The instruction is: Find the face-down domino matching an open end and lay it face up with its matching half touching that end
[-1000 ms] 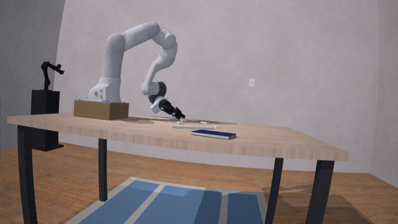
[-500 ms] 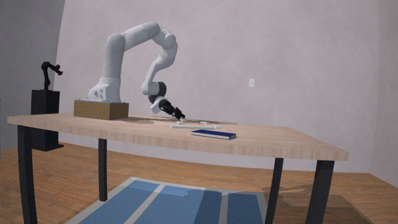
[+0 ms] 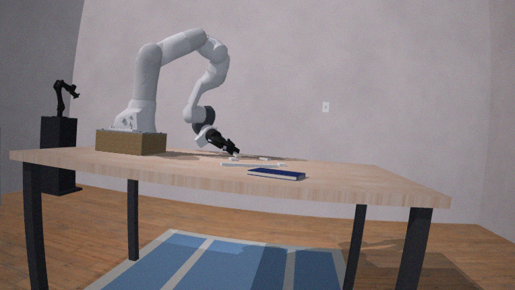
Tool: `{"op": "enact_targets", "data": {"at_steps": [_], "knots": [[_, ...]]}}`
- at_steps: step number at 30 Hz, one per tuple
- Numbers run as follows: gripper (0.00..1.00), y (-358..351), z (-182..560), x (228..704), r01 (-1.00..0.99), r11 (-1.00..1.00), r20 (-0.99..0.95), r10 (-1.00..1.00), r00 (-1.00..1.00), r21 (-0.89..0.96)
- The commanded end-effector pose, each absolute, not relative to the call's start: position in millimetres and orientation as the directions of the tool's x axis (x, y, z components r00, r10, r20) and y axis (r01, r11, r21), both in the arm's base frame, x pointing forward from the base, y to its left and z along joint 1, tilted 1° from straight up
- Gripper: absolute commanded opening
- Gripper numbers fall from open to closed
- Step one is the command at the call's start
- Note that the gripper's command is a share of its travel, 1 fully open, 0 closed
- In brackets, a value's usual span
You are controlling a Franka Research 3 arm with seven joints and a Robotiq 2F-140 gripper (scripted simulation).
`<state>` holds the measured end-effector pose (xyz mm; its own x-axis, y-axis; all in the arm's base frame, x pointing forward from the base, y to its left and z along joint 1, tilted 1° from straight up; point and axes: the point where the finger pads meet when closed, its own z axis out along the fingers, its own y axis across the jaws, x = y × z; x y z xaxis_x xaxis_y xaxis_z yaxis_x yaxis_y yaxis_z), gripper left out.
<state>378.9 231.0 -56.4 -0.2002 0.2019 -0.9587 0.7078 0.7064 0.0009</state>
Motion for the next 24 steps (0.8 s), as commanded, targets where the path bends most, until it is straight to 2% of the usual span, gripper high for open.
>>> {"op": "enact_targets", "data": {"at_steps": [1,2,24], "knots": [[0.22,232.0,-56.6,380.2,0.706,0.708,-0.959,0.205,-0.195,0.008],[0.33,232.0,-56.6,380.2,0.706,0.708,-0.959,0.205,-0.195,0.008],[0.33,232.0,-56.6,380.2,0.706,0.708,-0.959,0.205,-0.195,0.008]]}}
